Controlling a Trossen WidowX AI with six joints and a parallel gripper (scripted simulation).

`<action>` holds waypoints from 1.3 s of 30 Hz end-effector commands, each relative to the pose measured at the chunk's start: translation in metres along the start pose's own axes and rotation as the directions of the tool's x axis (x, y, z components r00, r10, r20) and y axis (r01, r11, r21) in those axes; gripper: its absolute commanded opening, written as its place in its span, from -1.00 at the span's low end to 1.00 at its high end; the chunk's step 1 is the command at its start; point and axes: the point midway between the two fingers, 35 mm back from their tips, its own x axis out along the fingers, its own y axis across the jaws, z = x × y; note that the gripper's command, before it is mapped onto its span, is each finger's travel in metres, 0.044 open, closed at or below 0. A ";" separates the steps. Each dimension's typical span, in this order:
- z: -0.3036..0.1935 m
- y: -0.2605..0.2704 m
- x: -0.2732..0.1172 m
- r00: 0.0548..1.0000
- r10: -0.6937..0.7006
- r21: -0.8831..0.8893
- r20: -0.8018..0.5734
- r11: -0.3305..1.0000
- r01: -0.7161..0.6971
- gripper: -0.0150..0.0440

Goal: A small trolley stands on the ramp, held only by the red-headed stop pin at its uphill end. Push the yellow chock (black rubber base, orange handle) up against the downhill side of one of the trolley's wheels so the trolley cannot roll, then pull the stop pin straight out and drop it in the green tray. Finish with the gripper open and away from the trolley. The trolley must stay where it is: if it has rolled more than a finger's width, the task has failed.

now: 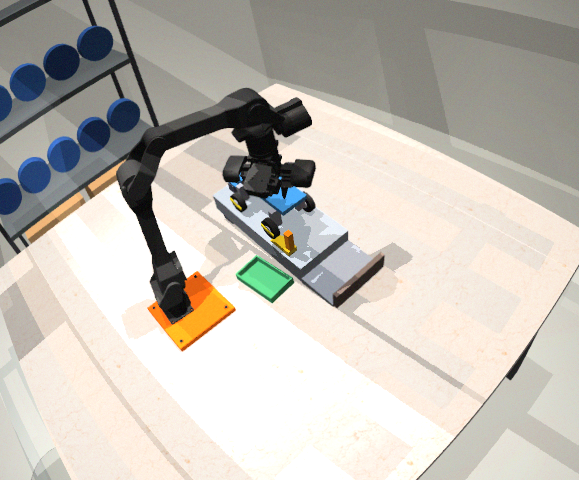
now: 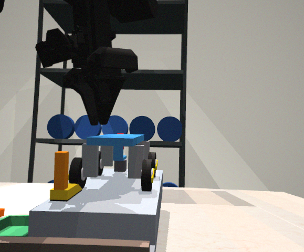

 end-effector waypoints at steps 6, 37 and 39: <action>-0.053 -0.053 -0.004 0.996 -0.083 -0.475 -0.042 0.878 0.053 0.15; -0.096 -0.129 0.007 0.979 -0.200 -0.828 -0.046 0.556 0.074 0.15; -0.096 -0.130 0.010 0.979 -0.200 -0.828 -0.046 0.556 0.074 0.15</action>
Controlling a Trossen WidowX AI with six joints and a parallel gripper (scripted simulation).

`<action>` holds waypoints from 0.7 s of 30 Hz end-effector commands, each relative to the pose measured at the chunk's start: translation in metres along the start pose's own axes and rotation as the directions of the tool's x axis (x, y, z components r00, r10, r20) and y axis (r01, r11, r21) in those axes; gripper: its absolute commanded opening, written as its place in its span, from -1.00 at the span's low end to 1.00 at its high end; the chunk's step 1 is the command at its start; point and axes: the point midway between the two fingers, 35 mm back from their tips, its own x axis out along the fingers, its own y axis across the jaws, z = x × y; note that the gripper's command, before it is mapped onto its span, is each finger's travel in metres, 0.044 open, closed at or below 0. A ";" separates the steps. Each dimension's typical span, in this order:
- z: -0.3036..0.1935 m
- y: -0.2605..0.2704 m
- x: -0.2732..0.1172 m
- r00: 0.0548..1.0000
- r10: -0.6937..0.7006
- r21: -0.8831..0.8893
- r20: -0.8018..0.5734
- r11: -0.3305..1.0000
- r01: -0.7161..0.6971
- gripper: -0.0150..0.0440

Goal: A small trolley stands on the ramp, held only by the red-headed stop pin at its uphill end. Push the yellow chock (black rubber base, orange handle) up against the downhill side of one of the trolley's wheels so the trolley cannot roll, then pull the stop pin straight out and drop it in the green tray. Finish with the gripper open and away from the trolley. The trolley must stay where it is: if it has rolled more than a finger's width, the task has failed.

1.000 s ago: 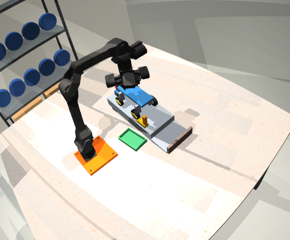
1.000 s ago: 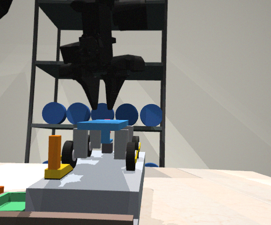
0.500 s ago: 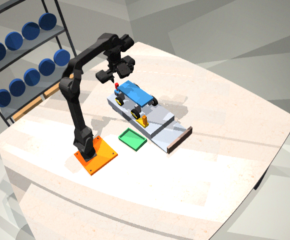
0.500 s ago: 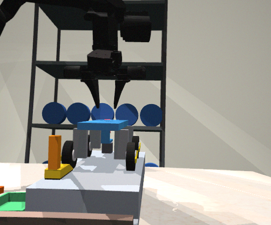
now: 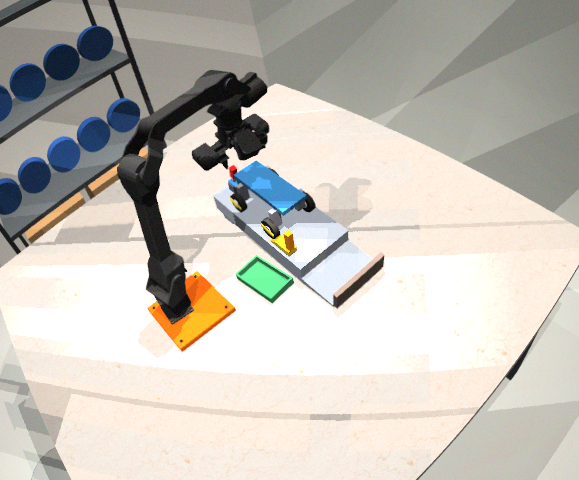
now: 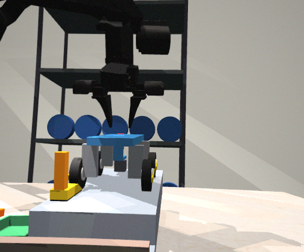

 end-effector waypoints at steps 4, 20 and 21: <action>-0.002 -0.001 0.011 1.000 0.003 -0.001 -0.006 1.000 -0.003 0.15; -0.001 0.000 0.029 1.000 0.003 -0.001 -0.006 1.000 -0.003 0.15; -0.001 0.000 0.031 1.000 0.003 -0.001 -0.006 1.000 -0.003 0.15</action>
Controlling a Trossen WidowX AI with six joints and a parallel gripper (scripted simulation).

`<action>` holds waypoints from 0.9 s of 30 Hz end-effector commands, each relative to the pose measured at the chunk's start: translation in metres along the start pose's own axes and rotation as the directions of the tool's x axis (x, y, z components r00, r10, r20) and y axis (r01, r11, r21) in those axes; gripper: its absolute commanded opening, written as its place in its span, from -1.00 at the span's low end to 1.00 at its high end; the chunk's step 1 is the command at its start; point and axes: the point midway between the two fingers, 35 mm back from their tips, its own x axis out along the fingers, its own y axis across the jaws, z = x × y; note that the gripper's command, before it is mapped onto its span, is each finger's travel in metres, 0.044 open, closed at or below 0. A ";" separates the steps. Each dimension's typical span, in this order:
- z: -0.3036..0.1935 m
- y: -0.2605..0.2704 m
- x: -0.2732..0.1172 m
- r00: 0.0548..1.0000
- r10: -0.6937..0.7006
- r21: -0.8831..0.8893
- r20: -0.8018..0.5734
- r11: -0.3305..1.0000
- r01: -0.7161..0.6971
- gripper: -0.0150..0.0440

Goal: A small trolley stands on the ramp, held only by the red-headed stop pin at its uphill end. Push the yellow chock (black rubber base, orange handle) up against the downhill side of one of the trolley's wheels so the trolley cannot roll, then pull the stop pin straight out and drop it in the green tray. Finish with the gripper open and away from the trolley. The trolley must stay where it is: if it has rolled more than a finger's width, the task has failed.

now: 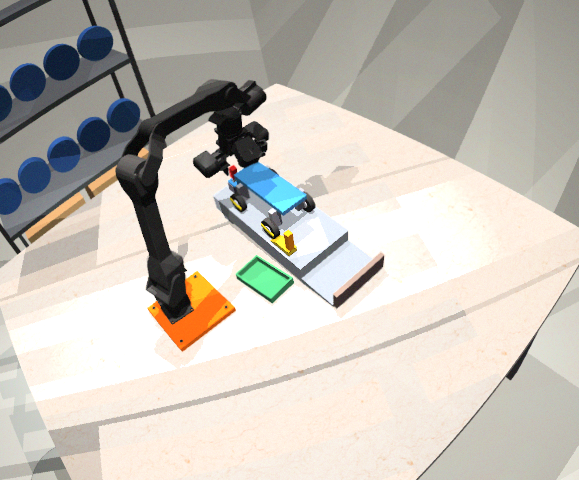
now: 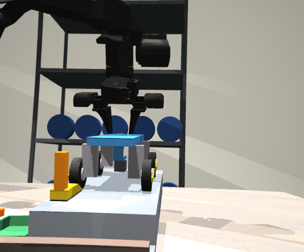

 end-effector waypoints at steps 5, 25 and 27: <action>-0.001 0.000 0.013 1.000 0.002 0.004 -0.004 1.000 -0.002 0.15; -0.001 -0.001 0.026 1.000 0.000 0.000 -0.003 1.000 0.000 -0.34; -0.001 -0.001 0.026 1.000 0.000 0.000 -0.003 1.000 0.000 -0.38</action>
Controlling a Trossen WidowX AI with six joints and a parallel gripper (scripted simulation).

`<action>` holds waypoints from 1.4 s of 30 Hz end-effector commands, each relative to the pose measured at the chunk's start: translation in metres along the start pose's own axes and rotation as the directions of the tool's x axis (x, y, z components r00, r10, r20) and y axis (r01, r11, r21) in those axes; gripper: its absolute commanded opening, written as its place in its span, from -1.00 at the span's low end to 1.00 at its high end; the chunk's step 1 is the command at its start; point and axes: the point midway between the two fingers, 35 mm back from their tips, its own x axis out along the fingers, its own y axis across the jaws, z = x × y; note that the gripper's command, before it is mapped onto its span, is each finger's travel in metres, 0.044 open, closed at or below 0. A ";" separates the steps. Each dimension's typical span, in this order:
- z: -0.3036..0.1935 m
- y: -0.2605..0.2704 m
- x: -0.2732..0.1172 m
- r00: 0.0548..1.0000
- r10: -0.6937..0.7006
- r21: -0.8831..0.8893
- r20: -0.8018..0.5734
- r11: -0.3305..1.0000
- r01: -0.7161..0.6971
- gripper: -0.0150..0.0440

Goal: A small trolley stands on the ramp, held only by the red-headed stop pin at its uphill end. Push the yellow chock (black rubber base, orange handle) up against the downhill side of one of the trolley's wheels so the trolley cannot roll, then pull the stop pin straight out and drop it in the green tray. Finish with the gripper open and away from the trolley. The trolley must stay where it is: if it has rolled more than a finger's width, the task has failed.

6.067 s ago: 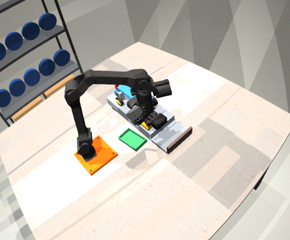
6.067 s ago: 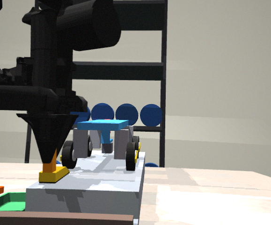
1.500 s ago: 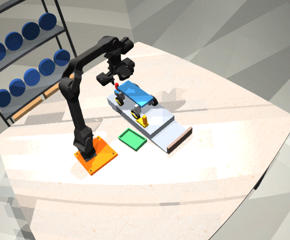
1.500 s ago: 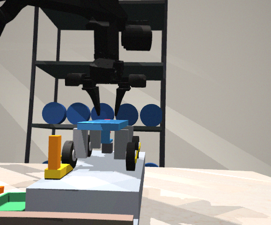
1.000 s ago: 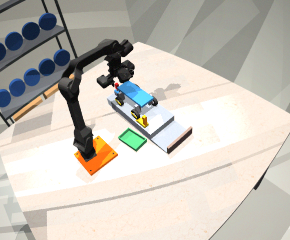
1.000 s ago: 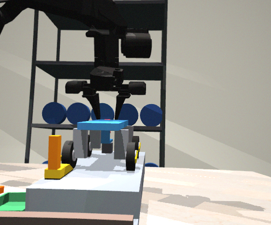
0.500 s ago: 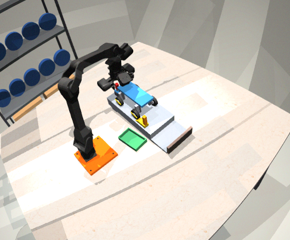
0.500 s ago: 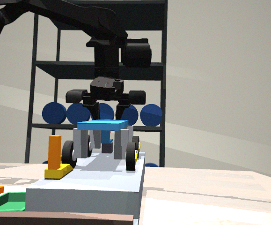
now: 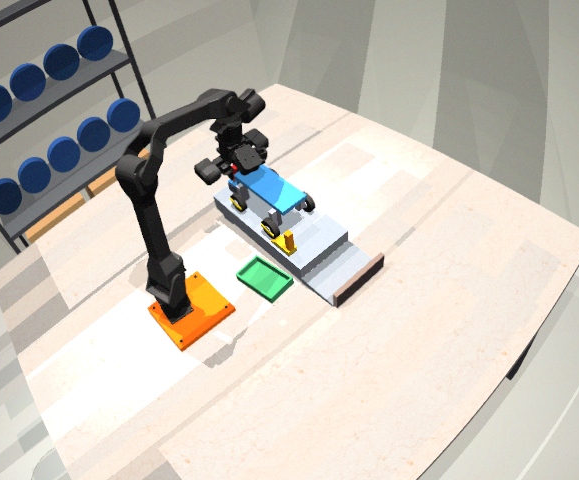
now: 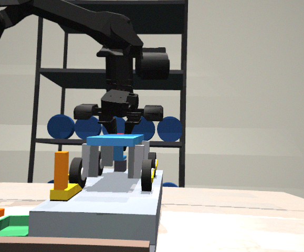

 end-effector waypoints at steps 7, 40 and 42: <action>0.000 0.000 -0.001 1.000 0.000 0.001 0.000 1.000 0.000 -0.49; -0.002 -0.002 -0.017 1.000 0.001 0.004 -0.001 1.000 -0.001 -0.49; -0.002 -0.002 -0.018 1.000 0.001 0.004 -0.001 1.000 -0.001 -0.49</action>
